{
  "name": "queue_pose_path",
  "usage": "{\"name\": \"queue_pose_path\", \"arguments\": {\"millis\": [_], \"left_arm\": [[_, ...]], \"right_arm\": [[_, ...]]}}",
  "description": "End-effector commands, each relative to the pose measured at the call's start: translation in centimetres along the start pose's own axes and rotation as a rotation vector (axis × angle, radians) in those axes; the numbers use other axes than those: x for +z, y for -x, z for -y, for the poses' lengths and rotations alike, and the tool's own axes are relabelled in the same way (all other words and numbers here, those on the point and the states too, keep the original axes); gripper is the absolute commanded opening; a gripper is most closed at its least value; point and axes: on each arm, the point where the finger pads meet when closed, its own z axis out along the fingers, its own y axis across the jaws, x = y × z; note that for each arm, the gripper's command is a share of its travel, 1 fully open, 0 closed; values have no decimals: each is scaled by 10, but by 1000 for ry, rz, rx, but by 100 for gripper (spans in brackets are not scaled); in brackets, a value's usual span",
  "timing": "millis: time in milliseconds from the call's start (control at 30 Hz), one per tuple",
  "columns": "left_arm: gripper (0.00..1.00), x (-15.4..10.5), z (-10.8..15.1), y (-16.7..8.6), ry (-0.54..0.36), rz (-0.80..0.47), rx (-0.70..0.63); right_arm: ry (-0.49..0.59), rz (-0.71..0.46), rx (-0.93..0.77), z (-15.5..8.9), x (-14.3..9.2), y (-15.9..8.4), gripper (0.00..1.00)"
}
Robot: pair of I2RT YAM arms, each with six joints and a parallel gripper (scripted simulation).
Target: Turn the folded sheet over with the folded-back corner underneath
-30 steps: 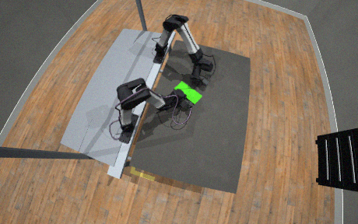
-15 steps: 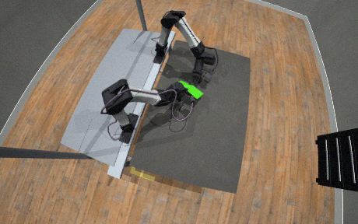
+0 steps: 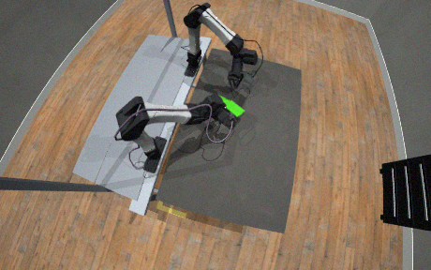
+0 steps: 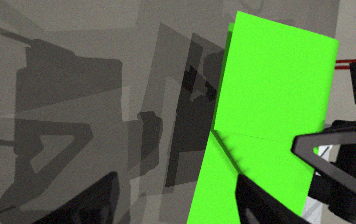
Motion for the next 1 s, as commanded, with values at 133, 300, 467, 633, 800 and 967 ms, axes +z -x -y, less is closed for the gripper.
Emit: {"name": "queue_pose_path", "arguments": {"millis": [133, 300, 467, 633, 800, 967], "left_arm": [[65, -55, 42, -37, 80, 97, 229], [65, -76, 56, -54, 98, 155, 321], [65, -101, 71, -77, 112, 233, 433], [65, -119, 77, -96, 127, 293, 512], [65, -128, 78, -105, 138, 324, 551], [65, -146, 79, -126, 151, 396, 632]], "right_arm": [[-193, -41, -235, 33, 6, -4, 1], [-272, -64, -424, 33, 6, -2, 1], [-356, -82, -665, 24, 9, 2, 1], [-438, -100, -880, 20, 10, 4, 1], [-493, -111, -1014, 18, 11, 6, 1], [-595, -132, -1285, 12, 14, 8, 1]]}}
